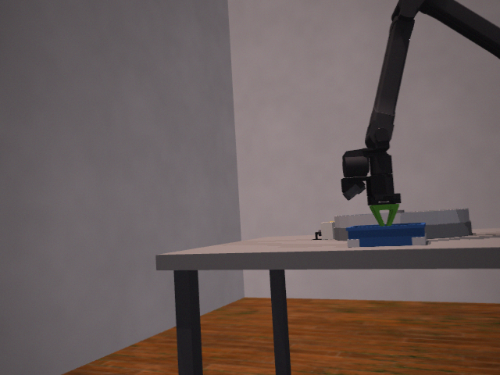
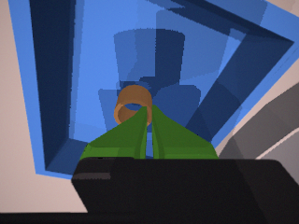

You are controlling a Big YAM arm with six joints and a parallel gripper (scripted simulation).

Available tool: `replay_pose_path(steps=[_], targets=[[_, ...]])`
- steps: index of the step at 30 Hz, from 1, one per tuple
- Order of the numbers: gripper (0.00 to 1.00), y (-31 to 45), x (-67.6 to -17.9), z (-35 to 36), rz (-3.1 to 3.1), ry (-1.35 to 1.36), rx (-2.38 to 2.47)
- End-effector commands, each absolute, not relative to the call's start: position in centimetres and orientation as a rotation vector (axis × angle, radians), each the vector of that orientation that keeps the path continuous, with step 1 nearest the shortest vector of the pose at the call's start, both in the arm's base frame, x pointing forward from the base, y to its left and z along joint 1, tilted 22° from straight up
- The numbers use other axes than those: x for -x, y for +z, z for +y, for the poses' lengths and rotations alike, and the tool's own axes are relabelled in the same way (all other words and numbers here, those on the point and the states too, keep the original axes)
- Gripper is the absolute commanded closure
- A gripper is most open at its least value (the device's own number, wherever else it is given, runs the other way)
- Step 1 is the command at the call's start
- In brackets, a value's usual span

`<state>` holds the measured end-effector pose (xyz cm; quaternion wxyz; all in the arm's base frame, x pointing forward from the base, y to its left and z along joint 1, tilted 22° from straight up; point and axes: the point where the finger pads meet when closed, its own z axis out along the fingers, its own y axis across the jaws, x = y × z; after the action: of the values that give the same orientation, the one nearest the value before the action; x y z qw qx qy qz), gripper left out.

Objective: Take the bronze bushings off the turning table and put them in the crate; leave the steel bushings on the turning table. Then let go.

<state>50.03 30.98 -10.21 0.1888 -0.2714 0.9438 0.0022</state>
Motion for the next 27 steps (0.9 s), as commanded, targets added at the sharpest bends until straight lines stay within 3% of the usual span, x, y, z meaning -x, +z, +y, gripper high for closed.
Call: replay_pose_path(steps=[1, 27], targets=[[1.00, -8.65, -51.30, 31.07, 2.622, 0.018, 0.754], [1.00, -9.28, -51.37, 31.03, 2.627, 0.015, 0.755]])
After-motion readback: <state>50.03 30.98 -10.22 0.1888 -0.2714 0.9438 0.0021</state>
